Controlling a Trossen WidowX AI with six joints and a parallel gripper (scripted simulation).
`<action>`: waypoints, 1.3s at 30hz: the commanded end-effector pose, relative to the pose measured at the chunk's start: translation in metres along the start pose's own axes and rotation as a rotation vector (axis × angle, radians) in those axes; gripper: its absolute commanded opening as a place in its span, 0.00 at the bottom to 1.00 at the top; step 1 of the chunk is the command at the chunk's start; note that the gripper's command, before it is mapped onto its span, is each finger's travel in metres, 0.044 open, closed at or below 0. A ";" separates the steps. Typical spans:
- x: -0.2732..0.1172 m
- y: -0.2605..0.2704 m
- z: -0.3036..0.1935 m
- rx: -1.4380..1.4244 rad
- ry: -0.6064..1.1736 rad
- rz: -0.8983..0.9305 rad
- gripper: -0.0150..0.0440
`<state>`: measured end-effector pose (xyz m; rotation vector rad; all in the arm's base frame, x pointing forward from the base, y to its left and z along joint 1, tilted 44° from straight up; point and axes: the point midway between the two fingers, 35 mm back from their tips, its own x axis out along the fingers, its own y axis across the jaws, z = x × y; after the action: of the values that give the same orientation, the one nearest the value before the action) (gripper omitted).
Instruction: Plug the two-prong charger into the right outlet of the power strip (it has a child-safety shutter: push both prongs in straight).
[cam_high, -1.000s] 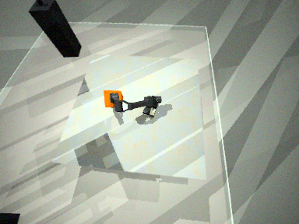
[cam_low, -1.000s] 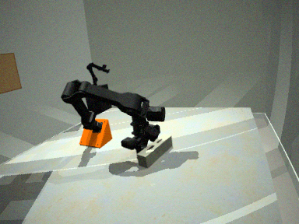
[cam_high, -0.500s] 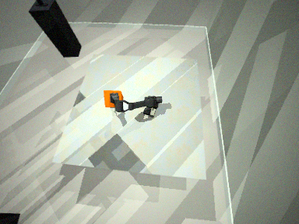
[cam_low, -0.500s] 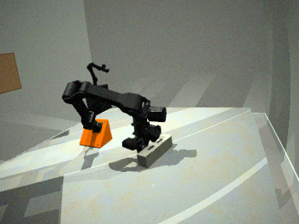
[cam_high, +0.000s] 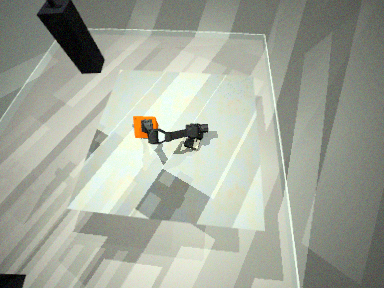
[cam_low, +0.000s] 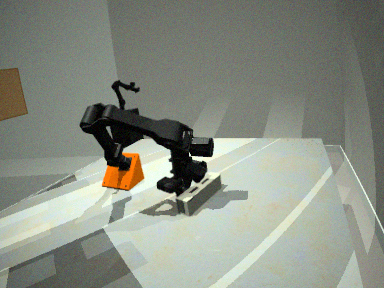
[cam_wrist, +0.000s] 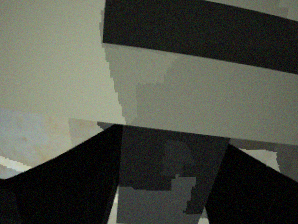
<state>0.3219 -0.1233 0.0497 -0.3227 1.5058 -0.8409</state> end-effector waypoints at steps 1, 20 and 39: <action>-0.002 -0.001 0.007 0.023 -0.027 0.002 0.25; -0.003 -0.001 0.005 0.023 -0.027 0.002 0.25; -0.005 -0.001 0.006 0.023 -0.027 0.002 0.25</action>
<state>0.3220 -0.1232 0.0508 -0.3168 1.4985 -0.8433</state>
